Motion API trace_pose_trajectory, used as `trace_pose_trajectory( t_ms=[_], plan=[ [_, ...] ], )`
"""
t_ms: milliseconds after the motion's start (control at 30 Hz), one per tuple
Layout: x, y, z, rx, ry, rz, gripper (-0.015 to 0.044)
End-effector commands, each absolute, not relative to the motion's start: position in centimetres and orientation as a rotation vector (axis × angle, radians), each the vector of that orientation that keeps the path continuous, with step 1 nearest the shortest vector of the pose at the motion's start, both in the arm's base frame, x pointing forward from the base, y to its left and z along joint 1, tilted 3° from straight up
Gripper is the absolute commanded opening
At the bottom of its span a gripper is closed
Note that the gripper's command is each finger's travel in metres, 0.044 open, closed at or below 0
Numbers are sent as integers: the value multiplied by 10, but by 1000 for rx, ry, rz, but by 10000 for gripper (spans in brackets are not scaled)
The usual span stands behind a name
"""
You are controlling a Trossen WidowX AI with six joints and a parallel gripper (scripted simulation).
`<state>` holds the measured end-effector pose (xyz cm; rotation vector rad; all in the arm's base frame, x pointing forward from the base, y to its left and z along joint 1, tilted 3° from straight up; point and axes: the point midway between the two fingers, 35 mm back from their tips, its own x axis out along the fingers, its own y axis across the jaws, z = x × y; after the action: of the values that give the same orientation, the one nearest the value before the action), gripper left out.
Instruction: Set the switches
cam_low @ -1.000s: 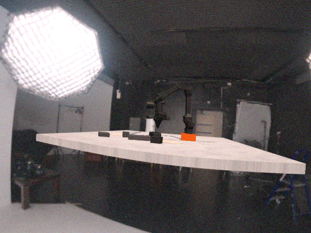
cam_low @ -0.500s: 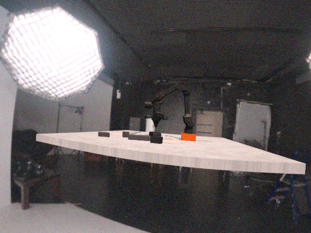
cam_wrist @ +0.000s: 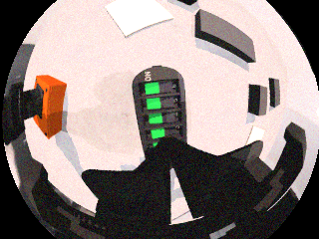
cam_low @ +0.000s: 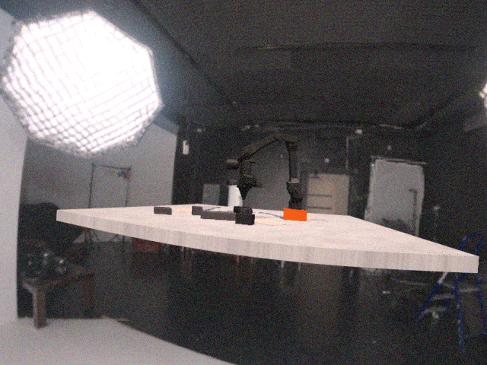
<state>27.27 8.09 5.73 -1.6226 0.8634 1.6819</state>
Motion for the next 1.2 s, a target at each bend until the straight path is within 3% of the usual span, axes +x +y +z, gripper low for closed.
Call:
trace_pose_trajectory(
  t_ms=[0, 800, 1167],
  plan=[
    [274, 80, 58, -1631, 863, 1679, 0],
    [273, 79, 58, -1631, 857, 1675, 0],
    [236, 53, 33, -1653, 693, 1553, 0]
  ],
)
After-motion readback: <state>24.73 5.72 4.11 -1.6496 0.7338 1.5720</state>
